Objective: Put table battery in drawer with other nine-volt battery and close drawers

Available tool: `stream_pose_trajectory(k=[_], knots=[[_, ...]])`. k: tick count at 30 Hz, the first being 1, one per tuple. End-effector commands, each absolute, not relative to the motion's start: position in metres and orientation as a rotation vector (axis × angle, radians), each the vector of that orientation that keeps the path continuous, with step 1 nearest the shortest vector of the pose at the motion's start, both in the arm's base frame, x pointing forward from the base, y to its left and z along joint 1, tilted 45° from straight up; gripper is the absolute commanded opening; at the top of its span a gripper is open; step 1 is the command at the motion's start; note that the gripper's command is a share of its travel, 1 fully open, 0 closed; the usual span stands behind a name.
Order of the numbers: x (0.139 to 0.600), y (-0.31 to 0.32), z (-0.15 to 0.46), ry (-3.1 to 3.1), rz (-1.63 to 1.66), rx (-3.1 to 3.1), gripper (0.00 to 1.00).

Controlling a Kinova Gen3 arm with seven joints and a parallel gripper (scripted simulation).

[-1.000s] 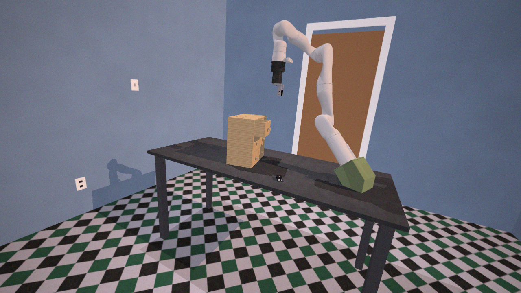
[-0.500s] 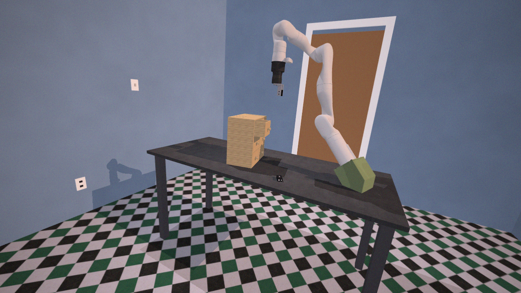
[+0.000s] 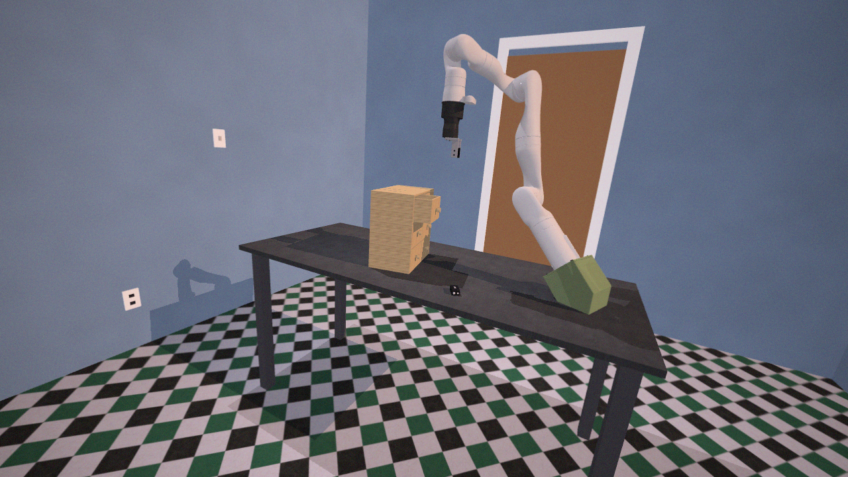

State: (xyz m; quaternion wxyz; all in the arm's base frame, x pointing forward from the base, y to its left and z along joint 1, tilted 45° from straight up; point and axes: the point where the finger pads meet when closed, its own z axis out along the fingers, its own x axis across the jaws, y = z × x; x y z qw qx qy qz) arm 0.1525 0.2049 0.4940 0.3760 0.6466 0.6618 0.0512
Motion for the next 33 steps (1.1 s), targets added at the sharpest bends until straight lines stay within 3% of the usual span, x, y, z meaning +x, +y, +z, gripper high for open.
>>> stream_pose_trajectory(k=[1, 33], knots=[[0.153, 0.205, 0.491, 1.705, 0.124, 1.642, 1.00], [0.207, 0.195, 0.379, 2.106, -0.158, 1.085, 1.00]])
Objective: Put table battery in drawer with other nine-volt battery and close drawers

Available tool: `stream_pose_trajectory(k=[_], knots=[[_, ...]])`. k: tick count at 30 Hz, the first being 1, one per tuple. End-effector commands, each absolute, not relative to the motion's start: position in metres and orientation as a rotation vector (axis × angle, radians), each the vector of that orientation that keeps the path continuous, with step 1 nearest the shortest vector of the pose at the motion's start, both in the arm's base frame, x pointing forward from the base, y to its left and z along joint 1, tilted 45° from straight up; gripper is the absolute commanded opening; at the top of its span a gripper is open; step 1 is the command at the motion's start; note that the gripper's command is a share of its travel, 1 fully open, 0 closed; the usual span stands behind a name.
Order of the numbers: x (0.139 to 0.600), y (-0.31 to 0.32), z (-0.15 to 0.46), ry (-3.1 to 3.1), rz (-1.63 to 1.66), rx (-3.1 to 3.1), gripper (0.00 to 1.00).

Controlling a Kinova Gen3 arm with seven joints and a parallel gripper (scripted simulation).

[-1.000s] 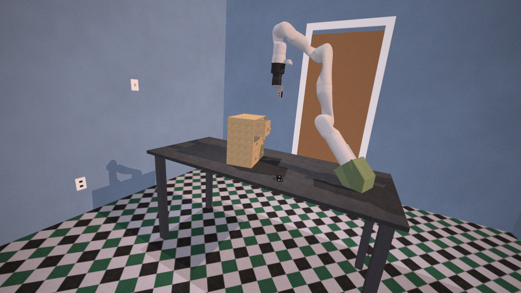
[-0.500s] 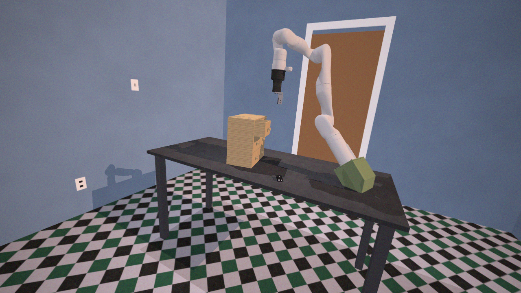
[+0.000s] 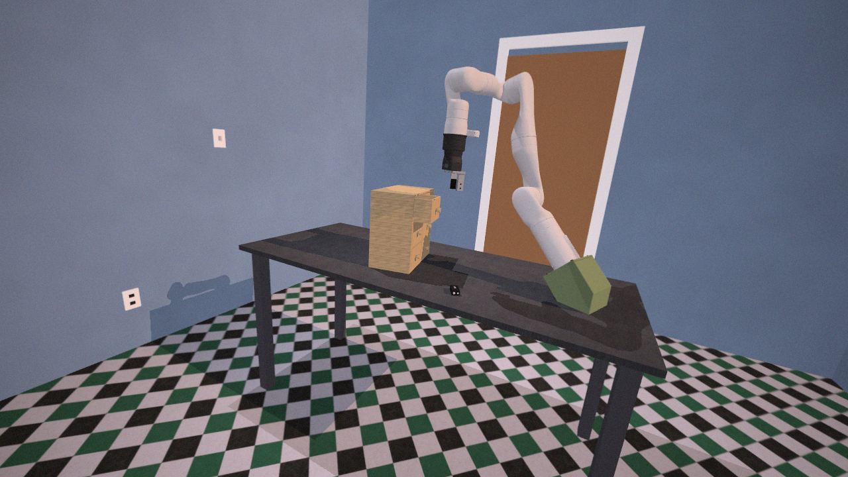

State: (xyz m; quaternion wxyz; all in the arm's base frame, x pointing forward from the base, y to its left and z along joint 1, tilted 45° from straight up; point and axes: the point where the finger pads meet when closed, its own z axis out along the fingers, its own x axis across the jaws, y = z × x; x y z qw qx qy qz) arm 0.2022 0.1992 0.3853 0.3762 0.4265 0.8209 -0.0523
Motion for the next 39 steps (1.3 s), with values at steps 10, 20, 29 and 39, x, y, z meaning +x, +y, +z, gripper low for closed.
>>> stream_pose_trajectory(k=[10, 20, 29, 39], knots=[[0.232, 0.190, 0.326, 2.249, -0.290, 0.789, 1.00], [0.252, 0.186, 0.284, 2.337, -0.392, 0.544, 1.00], [0.274, 0.182, 0.238, 2.408, -0.501, 0.267, 1.00], [0.292, 0.179, 0.201, 2.447, -0.588, 0.030, 1.00]])
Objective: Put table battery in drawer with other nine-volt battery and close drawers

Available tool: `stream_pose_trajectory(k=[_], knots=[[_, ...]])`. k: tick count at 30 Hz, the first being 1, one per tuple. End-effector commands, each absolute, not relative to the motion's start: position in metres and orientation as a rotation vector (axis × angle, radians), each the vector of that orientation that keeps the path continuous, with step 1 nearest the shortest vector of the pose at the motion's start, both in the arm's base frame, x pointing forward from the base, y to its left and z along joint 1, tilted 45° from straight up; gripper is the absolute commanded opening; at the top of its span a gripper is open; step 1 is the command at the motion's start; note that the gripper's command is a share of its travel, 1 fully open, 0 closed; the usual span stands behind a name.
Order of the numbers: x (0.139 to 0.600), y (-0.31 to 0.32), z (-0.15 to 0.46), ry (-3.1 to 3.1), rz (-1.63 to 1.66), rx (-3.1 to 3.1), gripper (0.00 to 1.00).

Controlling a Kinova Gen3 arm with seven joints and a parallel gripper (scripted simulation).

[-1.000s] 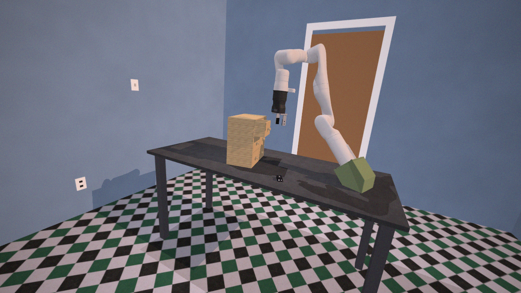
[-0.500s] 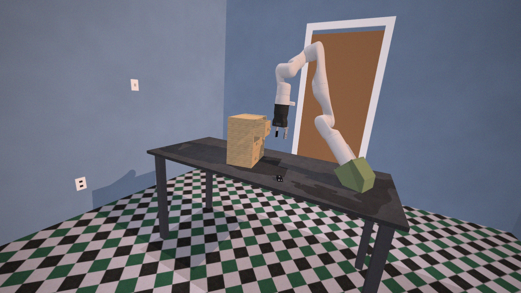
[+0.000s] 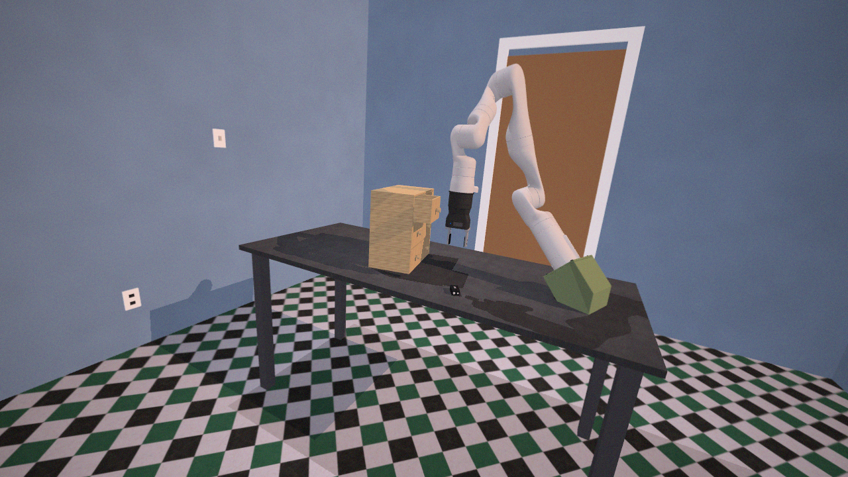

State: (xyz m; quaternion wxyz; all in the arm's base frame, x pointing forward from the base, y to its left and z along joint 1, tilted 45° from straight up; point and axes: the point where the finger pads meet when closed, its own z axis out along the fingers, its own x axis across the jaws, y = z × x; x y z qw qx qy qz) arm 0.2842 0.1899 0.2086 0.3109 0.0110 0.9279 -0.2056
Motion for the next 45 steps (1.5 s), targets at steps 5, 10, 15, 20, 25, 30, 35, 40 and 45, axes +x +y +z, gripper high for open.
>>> stream_pose_trajectory(k=[5, 10, 15, 20, 25, 30, 35, 40, 45], knots=[[0.302, 0.177, 0.180, 2.460, -0.634, -0.101, 1.00], [0.308, 0.176, 0.166, 2.466, -0.665, -0.191, 1.00], [0.314, 0.175, 0.154, 2.468, -0.691, -0.266, 1.00], [0.319, 0.174, 0.143, 2.469, -0.715, -0.337, 1.00], [0.322, 0.173, 0.136, 2.469, -0.730, -0.384, 1.00], [0.324, 0.173, 0.134, 2.468, -0.735, -0.401, 1.00], [0.324, 0.173, 0.132, 2.468, -0.739, -0.414, 1.00], [0.325, 0.173, 0.131, 2.468, -0.740, -0.416, 1.00], [0.325, 0.173, 0.131, 2.468, -0.740, -0.416, 1.00]])
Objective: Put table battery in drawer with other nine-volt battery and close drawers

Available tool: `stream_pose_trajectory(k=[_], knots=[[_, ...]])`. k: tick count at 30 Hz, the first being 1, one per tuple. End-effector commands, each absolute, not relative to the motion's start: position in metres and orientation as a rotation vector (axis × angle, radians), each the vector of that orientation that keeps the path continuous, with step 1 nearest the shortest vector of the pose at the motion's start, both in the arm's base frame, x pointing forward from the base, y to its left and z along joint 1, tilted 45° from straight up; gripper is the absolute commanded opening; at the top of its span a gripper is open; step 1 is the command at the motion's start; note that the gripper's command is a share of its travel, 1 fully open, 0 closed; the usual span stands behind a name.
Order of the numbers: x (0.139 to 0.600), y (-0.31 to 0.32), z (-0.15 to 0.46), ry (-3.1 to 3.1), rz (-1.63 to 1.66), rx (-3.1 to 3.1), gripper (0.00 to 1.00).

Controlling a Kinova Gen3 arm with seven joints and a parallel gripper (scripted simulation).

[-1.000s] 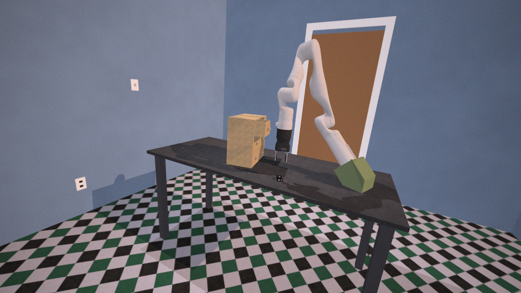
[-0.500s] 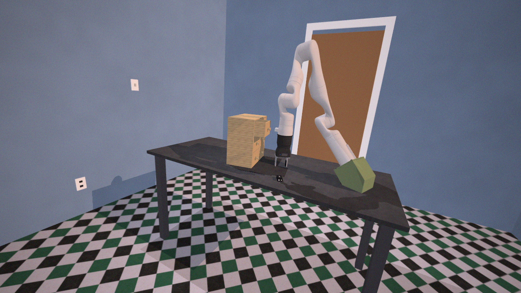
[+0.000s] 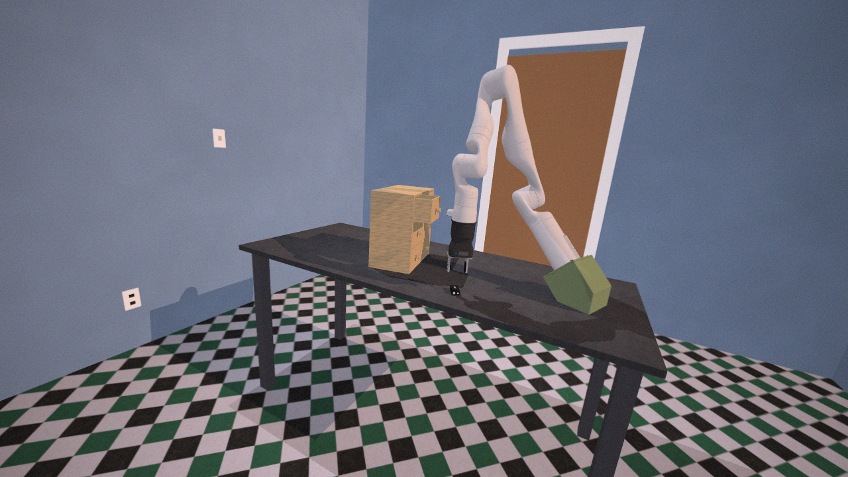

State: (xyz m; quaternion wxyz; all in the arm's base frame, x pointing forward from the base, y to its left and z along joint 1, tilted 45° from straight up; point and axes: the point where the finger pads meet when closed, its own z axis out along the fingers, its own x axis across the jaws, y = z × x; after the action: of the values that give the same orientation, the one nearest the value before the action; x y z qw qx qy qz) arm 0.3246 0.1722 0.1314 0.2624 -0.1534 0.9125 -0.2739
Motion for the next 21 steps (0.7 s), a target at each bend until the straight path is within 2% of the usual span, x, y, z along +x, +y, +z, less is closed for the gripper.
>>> stream_pose_trajectory(k=[1, 6, 7, 21], knots=[[0.3246, 0.1727, 0.1315, 2.468, -0.740, -0.416, 1.00], [0.3246, 0.1727, 0.1315, 2.468, -0.740, -0.416, 1.00], [0.3246, 0.1727, 0.1315, 2.468, -0.740, -0.416, 0.81], [0.3246, 0.1727, 0.1315, 2.468, -0.740, -0.416, 0.81]])
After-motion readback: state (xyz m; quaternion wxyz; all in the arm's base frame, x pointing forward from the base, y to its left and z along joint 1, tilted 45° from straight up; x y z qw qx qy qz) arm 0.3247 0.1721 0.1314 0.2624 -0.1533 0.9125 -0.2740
